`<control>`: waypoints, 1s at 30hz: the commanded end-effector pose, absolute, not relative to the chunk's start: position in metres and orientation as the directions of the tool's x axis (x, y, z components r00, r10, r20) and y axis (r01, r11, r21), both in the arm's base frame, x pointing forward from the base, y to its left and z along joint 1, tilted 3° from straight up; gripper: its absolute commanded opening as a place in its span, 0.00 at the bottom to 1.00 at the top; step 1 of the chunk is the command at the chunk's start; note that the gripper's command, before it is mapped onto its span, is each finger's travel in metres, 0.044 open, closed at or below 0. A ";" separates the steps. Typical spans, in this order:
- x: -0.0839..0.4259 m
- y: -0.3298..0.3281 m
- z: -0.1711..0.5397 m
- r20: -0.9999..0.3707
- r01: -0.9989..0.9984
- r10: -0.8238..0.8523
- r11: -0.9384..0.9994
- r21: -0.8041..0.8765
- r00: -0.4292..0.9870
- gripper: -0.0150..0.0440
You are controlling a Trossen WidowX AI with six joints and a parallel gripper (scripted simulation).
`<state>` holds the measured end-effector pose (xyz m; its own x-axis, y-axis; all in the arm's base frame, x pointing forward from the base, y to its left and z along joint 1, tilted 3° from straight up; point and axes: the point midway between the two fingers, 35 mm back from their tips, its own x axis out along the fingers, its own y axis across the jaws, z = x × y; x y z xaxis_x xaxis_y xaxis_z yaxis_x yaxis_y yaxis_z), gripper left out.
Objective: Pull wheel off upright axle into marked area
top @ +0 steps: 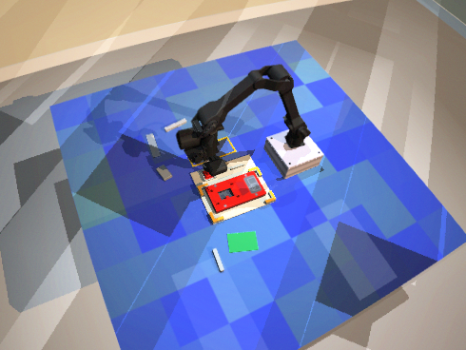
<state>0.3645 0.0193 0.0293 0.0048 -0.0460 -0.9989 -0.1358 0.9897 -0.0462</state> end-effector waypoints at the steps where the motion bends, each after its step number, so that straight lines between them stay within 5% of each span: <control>1: 0.366 0.019 0.033 -0.999 -0.135 -0.048 0.990 -0.049 0.011 0.25; 30: 0.363 0.021 0.069 -0.999 -0.136 -0.049 0.989 -0.050 0.009 0.25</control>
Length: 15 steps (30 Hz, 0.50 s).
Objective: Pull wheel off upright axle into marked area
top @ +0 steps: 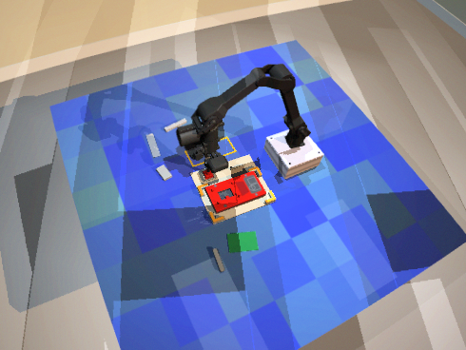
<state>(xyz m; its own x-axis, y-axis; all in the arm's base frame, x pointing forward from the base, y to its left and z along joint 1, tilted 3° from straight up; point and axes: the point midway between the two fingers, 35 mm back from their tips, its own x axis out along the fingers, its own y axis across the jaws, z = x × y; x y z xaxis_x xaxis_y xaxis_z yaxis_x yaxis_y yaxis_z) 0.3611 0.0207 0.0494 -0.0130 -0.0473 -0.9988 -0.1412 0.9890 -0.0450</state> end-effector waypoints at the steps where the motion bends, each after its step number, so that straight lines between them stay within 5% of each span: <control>1: 0.361 0.022 0.073 -0.999 -0.136 -0.049 0.989 -0.050 0.009 0.25; 15: 0.346 -0.030 0.072 -0.999 -0.140 -0.050 0.989 -0.050 0.003 0.25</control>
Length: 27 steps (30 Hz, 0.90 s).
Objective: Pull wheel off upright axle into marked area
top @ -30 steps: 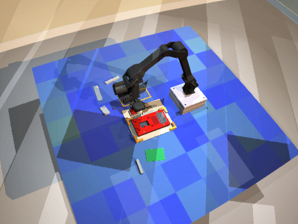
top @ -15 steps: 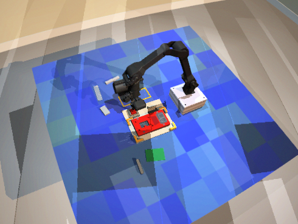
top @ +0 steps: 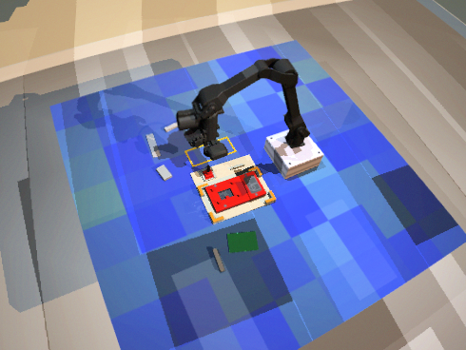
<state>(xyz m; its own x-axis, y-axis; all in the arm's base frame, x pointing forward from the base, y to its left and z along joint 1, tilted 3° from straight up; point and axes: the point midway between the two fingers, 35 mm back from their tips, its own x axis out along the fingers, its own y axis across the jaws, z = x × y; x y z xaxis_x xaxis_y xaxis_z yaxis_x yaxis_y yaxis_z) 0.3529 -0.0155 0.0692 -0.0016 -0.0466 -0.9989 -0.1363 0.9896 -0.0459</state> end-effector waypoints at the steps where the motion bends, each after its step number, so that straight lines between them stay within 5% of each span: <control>1: 0.344 -0.035 0.073 -0.999 -0.139 -0.051 0.989 -0.051 0.004 0.25; 27: 0.320 -0.089 0.052 -0.998 -0.136 -0.058 0.989 -0.058 0.006 0.25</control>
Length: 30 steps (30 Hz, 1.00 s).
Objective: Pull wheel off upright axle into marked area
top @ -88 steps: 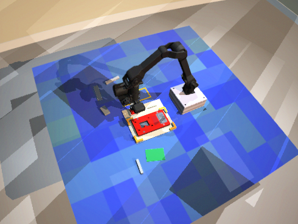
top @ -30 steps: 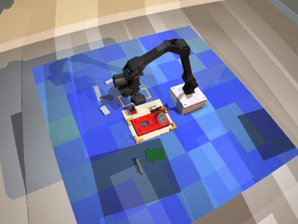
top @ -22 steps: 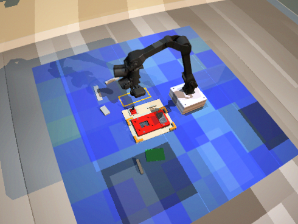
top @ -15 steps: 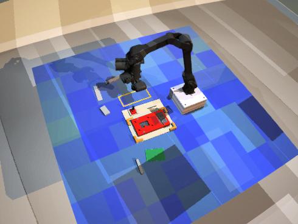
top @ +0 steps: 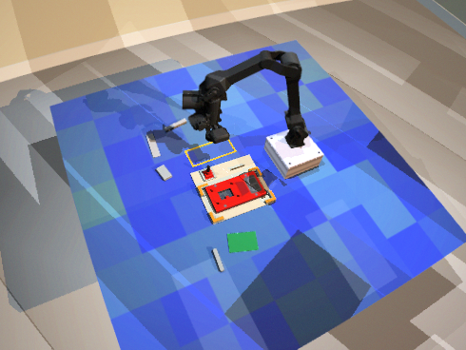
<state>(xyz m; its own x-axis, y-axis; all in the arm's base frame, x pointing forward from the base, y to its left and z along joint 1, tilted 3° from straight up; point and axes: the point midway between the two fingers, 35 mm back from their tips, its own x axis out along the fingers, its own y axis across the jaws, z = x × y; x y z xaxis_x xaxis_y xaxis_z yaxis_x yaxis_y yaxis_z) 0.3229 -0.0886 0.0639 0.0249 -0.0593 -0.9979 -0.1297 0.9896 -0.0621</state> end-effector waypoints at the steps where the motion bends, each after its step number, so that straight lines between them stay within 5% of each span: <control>1: 0.321 -0.089 0.047 -0.998 -0.136 -0.058 0.989 -0.058 0.006 0.25; 12: 0.320 -0.093 -0.025 -0.998 -0.136 -0.058 0.989 -0.058 0.006 0.25; 25: 0.320 -0.093 -0.026 -0.998 -0.136 -0.058 0.989 -0.058 0.006 0.25; 30: 0.322 -0.093 -0.022 -0.998 -0.130 -0.058 0.990 -0.060 0.017 0.48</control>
